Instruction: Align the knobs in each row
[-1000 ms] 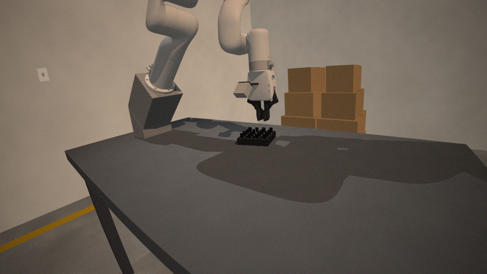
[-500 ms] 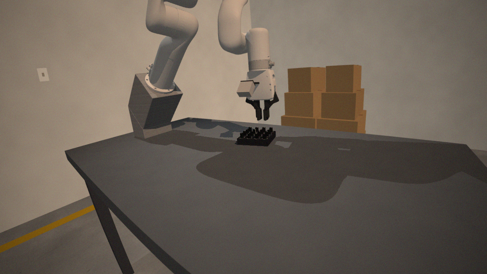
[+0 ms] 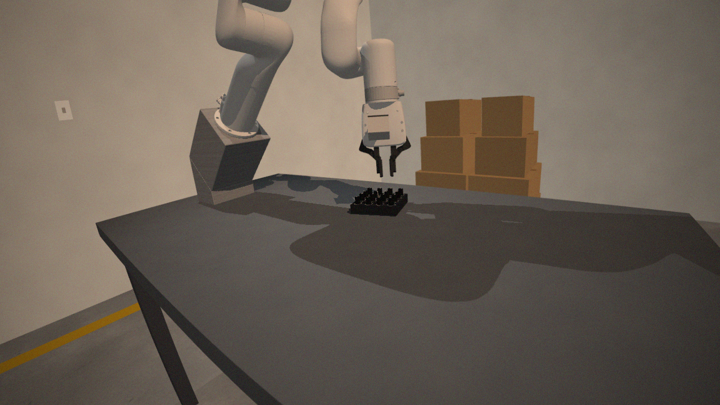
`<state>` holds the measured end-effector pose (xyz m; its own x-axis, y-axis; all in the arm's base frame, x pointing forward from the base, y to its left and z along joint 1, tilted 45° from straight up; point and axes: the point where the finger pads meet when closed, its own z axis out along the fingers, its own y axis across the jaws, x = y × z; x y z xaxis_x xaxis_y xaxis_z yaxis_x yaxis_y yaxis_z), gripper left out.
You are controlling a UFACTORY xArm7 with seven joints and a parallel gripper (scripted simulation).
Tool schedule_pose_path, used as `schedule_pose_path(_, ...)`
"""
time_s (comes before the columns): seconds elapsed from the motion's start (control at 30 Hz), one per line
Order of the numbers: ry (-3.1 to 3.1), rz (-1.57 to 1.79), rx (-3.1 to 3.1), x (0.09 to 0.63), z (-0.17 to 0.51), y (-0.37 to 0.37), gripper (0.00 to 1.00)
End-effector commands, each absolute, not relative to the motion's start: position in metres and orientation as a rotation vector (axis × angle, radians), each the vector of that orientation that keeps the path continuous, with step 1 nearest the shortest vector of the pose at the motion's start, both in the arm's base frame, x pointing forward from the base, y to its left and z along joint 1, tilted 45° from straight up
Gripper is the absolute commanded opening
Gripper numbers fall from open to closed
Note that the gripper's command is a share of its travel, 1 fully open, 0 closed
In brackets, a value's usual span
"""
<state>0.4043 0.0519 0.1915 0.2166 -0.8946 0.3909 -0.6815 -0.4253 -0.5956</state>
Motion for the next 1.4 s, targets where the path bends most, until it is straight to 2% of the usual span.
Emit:
schedule_pose_path(0.0, 1.317, -1.056, -2.345, 0.402, 0.193, 0.050, 0.19)
schedule_pose_path(1.37, -0.035, -1.229, -3.037, 0.379, 0.187, 0.037, 0.19)
